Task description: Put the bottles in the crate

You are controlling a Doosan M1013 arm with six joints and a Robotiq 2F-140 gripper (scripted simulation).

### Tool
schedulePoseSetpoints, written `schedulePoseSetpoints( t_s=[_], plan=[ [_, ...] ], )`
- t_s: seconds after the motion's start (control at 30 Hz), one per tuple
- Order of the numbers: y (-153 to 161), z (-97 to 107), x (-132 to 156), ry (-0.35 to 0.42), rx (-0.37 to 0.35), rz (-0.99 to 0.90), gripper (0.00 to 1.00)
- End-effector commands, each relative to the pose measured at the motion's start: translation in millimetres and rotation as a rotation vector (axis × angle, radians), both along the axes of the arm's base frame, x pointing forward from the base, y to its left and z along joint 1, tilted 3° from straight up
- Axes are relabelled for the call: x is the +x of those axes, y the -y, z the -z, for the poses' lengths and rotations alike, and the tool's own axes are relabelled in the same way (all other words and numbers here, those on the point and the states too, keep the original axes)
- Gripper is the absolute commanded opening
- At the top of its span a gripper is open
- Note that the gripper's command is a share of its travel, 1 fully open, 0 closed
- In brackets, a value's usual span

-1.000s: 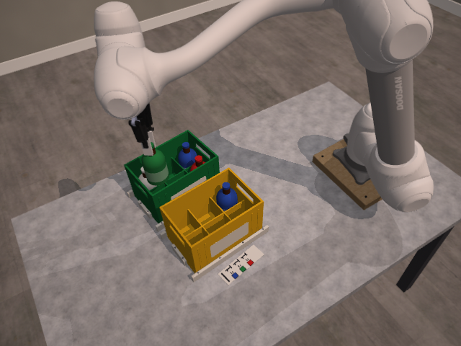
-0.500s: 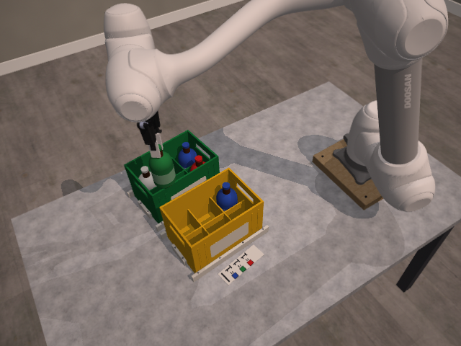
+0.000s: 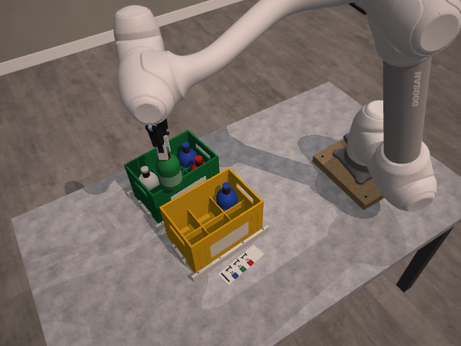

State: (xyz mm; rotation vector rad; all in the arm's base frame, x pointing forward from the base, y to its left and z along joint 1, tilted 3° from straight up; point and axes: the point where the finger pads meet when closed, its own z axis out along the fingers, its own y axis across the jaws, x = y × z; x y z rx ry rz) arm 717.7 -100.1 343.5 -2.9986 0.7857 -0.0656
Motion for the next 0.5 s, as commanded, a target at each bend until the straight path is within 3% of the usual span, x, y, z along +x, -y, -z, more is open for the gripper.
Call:
schedulePoseSetpoints(
  t_s=[0.0, 0.47],
  plan=[
    [-4, 0, -4, 0.0, 0.0, 0.0, 0.0],
    [-22, 0, -20, 0.0, 0.0, 0.0, 0.0]
  ],
)
